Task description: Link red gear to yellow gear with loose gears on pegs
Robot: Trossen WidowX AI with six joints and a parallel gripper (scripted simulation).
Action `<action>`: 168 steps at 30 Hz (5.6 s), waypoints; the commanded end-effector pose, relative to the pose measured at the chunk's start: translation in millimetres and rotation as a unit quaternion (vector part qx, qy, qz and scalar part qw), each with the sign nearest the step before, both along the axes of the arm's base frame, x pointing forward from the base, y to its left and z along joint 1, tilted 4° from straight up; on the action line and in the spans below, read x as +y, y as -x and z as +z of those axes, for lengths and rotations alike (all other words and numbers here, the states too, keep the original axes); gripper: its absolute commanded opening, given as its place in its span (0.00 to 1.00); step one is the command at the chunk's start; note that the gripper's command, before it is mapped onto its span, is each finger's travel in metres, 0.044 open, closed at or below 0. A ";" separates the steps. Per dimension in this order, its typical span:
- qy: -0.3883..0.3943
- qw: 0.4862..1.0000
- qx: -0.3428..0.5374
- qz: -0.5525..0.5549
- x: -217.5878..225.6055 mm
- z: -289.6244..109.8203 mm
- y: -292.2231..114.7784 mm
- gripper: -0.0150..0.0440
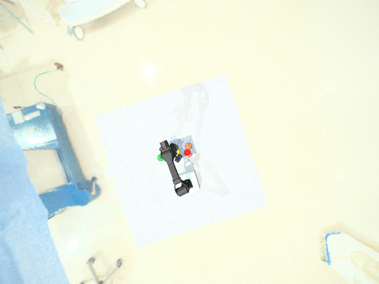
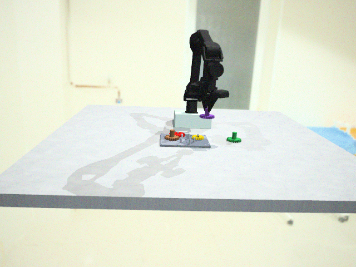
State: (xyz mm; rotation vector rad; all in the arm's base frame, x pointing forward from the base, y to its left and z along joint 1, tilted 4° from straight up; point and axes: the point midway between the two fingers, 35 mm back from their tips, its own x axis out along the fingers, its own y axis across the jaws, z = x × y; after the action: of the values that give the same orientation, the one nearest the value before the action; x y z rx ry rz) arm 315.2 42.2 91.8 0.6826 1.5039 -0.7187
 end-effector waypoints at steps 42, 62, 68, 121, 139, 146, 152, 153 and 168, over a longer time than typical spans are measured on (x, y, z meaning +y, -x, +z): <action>0.008 1.000 -0.007 0.006 -112.7 -50.4 -53.7 0.25; 0.008 1.000 -0.007 0.006 -113.7 -50.4 -54.8 0.25; 0.008 1.000 -0.007 0.006 -113.7 -50.4 -54.8 0.25; 0.010 0.999 -0.007 -0.038 -114.1 -92.3 -52.6 0.25; 0.007 1.000 -0.007 0.016 -113.7 -97.7 -52.9 0.25; 0.005 0.998 -0.006 0.064 -114.1 -99.1 -52.1 0.30; 0.007 1.000 -0.007 0.022 -113.5 -95.6 -51.8 0.49; 0.007 1.000 -0.007 0.013 -113.4 -94.9 -51.7 0.49; 0.002 0.998 -0.009 0.061 -87.5 -58.8 -54.9 0.67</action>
State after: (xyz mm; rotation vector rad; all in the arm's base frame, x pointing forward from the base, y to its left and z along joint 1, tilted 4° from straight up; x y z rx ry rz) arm 371.2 -66.2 37.8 0.6476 1.4816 -0.6881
